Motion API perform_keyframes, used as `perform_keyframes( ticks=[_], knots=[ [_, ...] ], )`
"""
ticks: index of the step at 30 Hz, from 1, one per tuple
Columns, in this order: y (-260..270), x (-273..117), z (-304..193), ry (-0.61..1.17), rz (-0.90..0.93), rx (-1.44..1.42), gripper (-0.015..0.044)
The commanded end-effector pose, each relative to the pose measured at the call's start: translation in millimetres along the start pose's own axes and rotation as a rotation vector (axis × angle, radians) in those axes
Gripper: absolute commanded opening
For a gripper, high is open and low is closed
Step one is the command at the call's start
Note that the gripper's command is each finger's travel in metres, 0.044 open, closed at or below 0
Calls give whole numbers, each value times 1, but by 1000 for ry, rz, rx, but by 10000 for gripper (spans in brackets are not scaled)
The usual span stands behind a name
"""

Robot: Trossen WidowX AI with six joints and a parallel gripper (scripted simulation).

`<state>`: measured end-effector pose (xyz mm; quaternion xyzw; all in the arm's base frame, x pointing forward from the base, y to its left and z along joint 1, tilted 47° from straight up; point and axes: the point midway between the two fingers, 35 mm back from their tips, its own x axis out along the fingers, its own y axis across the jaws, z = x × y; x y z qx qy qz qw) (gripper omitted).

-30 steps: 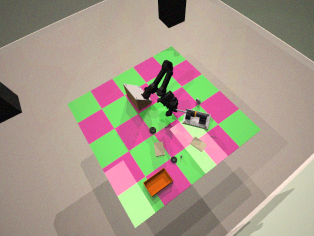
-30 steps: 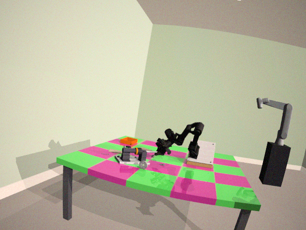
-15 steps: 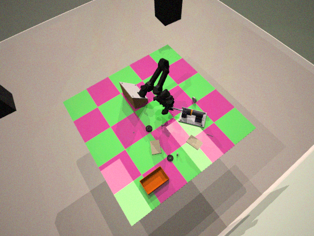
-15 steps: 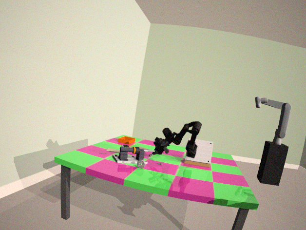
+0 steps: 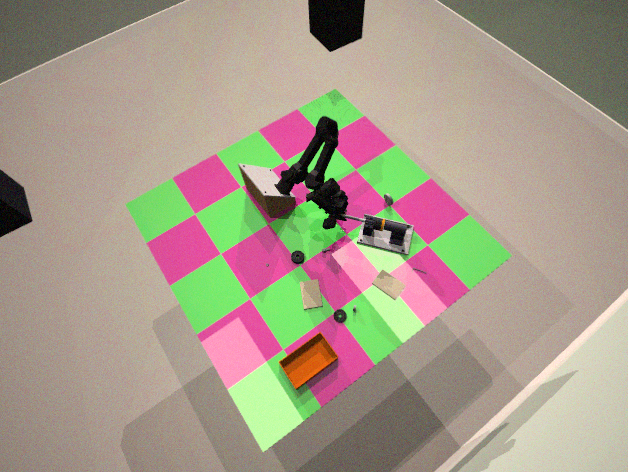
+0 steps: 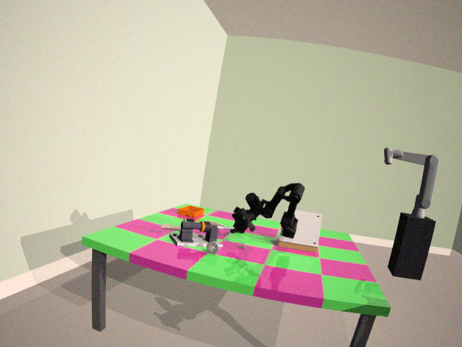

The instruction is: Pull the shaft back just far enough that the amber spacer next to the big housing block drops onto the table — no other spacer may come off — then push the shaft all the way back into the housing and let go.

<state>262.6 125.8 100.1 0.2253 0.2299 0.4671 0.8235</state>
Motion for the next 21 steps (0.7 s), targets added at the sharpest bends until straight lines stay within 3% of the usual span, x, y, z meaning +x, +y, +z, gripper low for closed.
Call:
perform_keyframes(
  ticks=[1, 21],
  knots=[
    [0, -1, 0, -1, 2, -5, 0],
    [0, -2, -2, -1, 1, -5, 0]
  ],
)
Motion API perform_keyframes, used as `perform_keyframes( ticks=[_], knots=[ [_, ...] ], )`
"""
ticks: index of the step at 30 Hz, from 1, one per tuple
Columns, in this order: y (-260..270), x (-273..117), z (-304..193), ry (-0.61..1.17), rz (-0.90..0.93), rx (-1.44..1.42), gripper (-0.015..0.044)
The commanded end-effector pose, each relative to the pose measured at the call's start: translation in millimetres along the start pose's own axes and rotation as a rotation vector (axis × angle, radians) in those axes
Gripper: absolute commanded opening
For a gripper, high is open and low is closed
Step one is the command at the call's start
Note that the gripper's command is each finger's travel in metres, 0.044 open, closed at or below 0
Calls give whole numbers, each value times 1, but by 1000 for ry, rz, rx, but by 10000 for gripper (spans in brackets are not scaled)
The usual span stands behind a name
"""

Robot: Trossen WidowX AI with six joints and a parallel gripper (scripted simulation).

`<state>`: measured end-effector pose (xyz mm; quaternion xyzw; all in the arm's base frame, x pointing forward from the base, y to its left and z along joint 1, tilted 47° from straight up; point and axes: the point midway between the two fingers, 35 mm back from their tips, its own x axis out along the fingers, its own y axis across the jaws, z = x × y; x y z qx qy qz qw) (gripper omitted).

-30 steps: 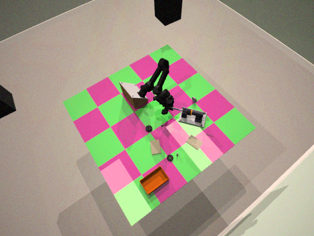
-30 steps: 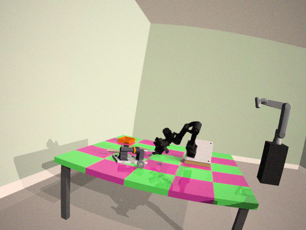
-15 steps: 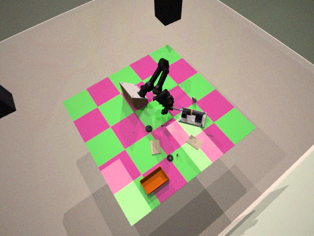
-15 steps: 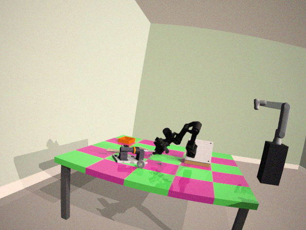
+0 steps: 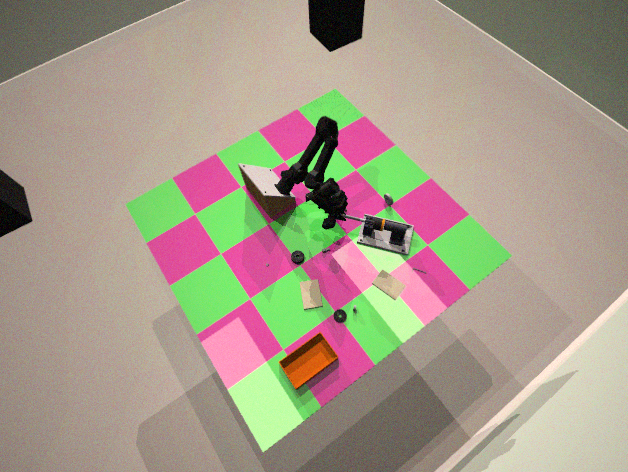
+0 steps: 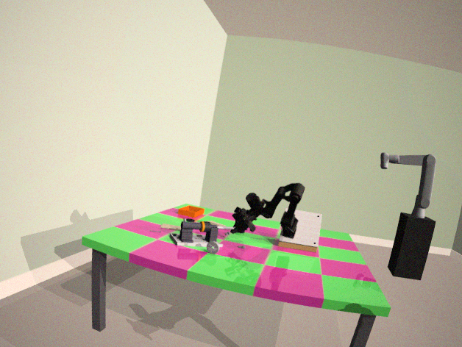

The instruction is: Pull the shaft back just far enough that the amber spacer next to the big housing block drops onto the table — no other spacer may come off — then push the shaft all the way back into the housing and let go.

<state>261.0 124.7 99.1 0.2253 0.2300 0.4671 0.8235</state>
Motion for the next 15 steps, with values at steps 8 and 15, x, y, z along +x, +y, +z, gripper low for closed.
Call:
perform_keyframes(
  ticks=[8, 15],
  knots=[
    [0, -1, -1, -1, 1, -5, 0],
    [0, -2, -1, -1, 1, -5, 0]
  ],
)
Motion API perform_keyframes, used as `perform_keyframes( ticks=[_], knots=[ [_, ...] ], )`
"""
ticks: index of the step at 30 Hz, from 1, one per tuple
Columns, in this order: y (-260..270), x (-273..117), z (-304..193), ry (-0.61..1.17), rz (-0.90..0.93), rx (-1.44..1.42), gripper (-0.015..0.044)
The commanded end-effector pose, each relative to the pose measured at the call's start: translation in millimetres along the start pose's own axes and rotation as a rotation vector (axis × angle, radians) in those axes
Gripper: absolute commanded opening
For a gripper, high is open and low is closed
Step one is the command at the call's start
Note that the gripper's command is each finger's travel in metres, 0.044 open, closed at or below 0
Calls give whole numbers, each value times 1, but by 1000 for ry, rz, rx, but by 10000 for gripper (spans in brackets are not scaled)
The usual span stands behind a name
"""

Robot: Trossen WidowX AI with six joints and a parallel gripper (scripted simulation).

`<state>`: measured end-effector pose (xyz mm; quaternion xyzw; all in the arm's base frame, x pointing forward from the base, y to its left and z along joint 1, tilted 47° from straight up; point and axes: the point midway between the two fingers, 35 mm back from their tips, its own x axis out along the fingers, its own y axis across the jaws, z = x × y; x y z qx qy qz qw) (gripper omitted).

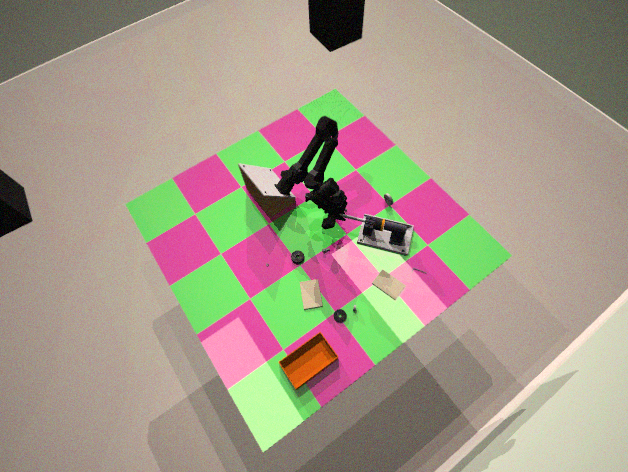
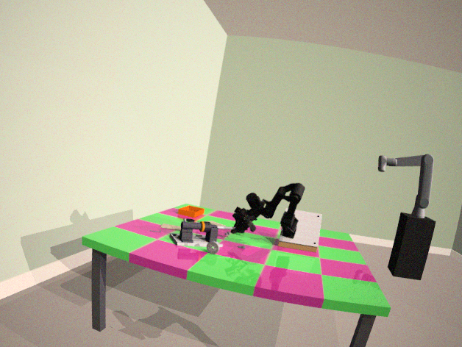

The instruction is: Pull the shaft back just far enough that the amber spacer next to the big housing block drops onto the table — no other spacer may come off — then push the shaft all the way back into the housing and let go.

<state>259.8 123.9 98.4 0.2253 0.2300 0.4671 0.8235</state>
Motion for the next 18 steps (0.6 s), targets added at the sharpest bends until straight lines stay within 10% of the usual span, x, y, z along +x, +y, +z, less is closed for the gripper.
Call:
perform_keyframes(
  ticks=[1, 18],
  knots=[
    [0, -1, 0, -1, 1, -5, 0],
    [0, -2, -1, -1, 1, -5, 0]
  ],
)
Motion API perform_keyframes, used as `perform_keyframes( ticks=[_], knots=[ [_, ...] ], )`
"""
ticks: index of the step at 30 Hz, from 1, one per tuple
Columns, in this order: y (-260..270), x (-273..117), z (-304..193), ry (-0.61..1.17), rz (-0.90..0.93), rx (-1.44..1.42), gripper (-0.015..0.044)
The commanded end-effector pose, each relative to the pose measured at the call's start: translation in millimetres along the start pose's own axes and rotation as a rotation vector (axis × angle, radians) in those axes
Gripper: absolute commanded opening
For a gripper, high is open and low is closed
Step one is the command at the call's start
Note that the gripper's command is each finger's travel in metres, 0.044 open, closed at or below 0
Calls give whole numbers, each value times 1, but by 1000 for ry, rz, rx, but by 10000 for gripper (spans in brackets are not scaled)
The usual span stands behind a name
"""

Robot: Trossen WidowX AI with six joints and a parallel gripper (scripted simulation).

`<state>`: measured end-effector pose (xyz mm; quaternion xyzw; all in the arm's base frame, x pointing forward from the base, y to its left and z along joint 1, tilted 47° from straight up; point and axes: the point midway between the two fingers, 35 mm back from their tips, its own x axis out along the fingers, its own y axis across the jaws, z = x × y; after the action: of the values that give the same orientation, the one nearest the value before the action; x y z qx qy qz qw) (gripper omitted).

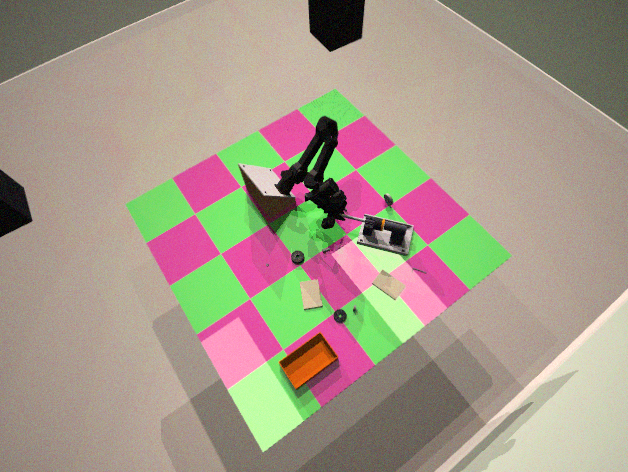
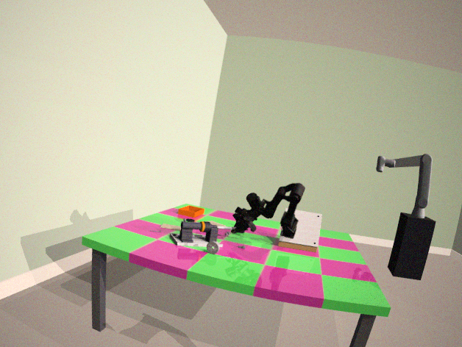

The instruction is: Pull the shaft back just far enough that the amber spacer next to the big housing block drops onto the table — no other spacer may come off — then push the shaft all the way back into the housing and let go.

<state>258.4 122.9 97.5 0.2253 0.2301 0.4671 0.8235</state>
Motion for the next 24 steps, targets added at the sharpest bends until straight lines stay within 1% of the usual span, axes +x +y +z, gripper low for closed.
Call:
perform_keyframes(
  ticks=[1, 24],
  knots=[
    [0, -1, 0, -1, 1, -6, 0],
    [0, -3, -2, -1, 1, -5, 0]
  ],
)
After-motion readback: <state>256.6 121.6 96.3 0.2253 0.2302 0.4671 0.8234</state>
